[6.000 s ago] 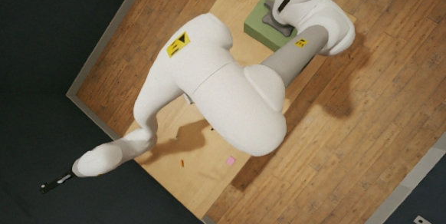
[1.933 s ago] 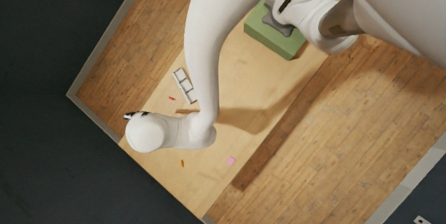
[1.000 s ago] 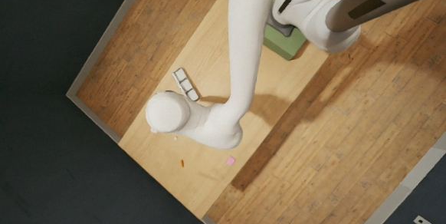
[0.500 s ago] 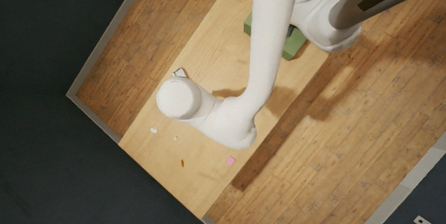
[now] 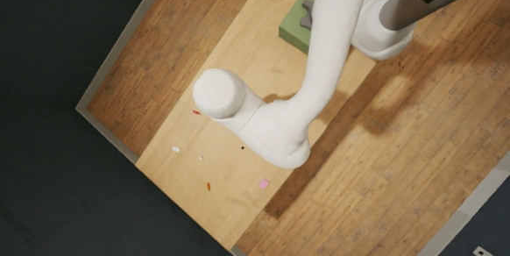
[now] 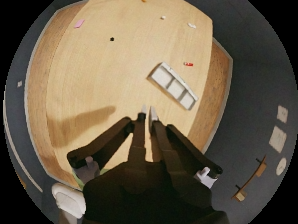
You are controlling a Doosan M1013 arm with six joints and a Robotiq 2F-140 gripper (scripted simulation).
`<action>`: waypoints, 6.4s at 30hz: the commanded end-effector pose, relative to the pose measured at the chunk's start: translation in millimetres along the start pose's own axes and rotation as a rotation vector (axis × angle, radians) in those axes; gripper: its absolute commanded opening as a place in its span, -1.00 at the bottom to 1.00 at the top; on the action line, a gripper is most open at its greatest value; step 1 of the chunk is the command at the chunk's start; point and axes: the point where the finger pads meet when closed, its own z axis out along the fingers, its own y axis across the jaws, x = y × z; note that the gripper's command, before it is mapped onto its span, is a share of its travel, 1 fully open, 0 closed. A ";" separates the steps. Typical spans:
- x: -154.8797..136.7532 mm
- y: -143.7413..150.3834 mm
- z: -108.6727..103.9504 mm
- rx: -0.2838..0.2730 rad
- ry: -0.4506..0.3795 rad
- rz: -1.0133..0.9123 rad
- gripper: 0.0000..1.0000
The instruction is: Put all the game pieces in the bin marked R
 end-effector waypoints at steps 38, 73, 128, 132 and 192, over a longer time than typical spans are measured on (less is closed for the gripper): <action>-103.1 -72.7 7.0 0.215 -0.100 0.361 -0.70; -10.0 131.0 135.8 0.200 -0.132 0.650 -0.70; 24.3 201.0 238.3 0.200 -0.131 0.650 -0.70; 24.3 201.0 238.3 0.200 -0.131 0.650 -0.70; 27.4 212.8 187.4 0.200 -0.131 0.650 -0.70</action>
